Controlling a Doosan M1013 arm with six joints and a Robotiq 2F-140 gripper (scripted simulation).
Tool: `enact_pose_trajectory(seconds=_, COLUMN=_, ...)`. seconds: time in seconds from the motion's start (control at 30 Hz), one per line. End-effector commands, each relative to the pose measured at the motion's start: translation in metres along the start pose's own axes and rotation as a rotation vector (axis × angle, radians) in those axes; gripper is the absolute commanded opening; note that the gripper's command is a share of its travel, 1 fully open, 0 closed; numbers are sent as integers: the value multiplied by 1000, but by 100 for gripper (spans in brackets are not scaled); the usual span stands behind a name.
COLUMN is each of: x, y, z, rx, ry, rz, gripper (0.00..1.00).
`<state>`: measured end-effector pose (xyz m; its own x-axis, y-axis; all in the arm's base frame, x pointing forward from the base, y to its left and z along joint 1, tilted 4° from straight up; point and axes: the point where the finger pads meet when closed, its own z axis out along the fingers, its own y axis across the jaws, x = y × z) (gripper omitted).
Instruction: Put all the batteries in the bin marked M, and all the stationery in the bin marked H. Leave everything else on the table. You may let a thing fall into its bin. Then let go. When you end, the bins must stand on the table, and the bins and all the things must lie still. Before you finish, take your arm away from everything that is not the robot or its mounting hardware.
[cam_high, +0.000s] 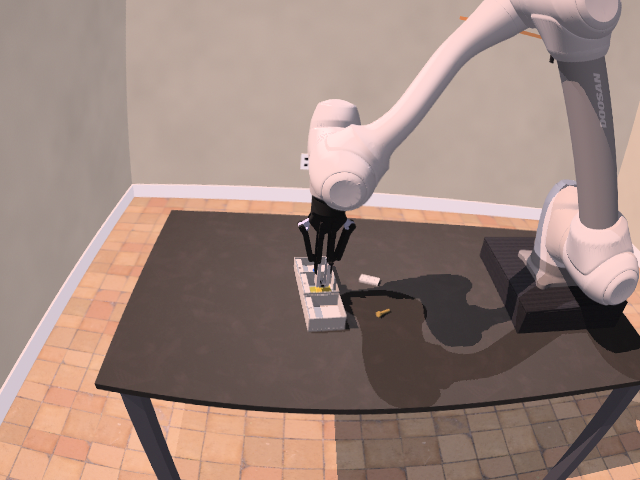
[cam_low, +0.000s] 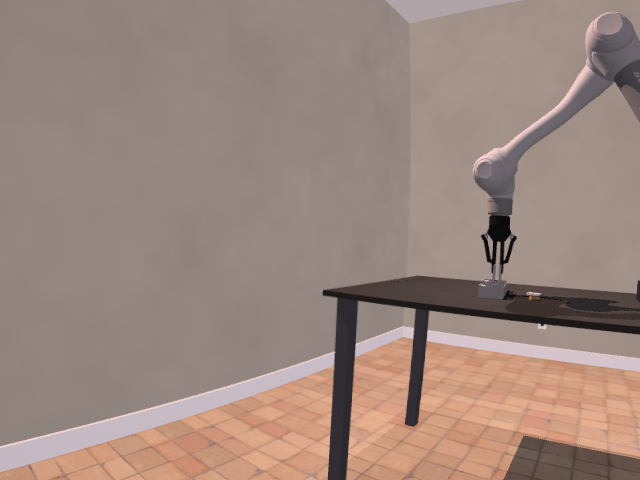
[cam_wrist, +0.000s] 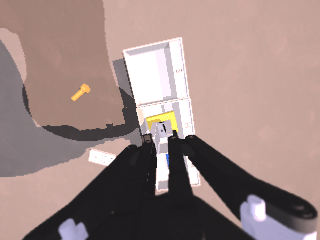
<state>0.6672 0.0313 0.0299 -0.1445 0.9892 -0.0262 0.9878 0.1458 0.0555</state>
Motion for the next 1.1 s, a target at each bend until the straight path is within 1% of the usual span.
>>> enact_pose_trajectory(seconds=0.0, x=0, y=0, z=6, rx=0, ry=0, rz=0, gripper=6)
enact_pose_trajectory(seconds=0.1, x=0, y=0, z=11, rx=0, ry=0, rz=0, gripper=6)
enact_pose_trajectory(seconds=0.5, x=0, y=0, z=11, rx=0, ry=0, rz=0, gripper=6)
enact_pose_trajectory(seconds=0.53, x=0, y=0, z=11, rx=0, ry=0, rz=0, gripper=18)
enact_pose_trajectory(seconds=1.07, x=0, y=0, z=11, rx=0, ry=0, rz=0, gripper=18)
